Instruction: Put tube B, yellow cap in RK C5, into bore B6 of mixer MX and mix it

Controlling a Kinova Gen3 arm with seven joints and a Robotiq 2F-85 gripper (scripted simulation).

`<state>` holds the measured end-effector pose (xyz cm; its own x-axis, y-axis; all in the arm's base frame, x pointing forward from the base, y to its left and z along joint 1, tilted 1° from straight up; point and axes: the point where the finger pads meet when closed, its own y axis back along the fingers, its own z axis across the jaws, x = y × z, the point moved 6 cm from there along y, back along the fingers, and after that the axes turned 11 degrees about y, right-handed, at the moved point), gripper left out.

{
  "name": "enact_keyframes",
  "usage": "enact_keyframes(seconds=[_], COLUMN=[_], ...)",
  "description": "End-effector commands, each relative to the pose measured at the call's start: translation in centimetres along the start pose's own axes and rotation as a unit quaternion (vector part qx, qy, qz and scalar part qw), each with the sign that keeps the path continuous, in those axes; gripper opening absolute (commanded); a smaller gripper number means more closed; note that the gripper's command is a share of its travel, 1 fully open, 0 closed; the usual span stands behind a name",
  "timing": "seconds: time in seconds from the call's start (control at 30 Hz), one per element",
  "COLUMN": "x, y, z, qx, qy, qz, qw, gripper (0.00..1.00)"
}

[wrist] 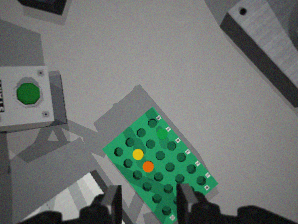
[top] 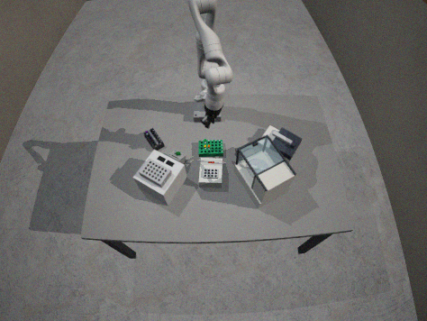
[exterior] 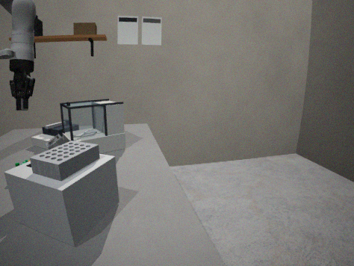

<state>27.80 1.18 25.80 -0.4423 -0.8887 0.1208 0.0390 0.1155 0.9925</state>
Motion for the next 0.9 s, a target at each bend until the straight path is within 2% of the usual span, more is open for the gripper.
enact_keyframes(seconds=[0.0,0.23,0.47,0.57,0.87], x=[-0.1,-0.6,-1.0,-1.0,-1.4], y=[-0.9,-3.2,-5.5,-5.8,-8.8], z=[0.0,0.2,0.5,0.5,0.5], qx=[0.005,0.017,0.029,0.029,0.029], qy=[0.05,0.187,0.321,0.331,0.331], qz=[0.002,0.019,0.036,0.037,0.037], qw=[0.999,0.982,0.946,0.943,0.943], gripper=[0.42,0.42,0.42,0.42,0.42])
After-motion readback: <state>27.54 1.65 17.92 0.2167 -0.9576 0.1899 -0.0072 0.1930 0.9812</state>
